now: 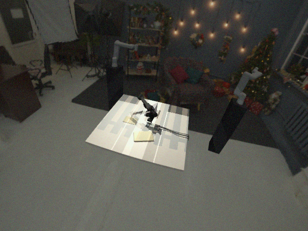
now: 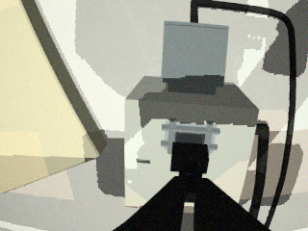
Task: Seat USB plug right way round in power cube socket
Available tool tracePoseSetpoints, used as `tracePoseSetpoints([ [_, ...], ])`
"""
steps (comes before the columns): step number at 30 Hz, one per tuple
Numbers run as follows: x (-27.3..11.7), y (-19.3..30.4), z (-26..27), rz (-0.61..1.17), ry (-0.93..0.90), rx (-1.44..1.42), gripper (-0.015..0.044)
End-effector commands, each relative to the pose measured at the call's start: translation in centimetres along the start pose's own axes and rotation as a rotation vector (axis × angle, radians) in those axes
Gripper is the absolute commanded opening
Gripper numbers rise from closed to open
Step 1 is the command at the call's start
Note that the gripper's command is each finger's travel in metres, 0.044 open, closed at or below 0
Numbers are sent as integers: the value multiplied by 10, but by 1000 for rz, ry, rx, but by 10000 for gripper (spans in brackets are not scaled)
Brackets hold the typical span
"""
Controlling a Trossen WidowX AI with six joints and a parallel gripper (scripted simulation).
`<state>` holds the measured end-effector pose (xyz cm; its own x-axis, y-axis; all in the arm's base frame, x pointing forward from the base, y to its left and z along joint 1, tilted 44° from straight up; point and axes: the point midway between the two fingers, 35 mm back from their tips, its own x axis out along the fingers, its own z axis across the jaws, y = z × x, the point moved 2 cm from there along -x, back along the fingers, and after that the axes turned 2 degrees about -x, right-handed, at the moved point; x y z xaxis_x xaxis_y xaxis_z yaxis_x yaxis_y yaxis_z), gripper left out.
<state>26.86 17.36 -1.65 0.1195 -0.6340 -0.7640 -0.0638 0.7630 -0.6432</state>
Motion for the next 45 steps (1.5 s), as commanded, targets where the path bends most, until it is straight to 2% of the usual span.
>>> tracePoseSetpoints([
  [1, 2, 0, -1, 5, 5, -8, 0],
  [45, 7, 1, -1, 46, 3, -5, 0],
])
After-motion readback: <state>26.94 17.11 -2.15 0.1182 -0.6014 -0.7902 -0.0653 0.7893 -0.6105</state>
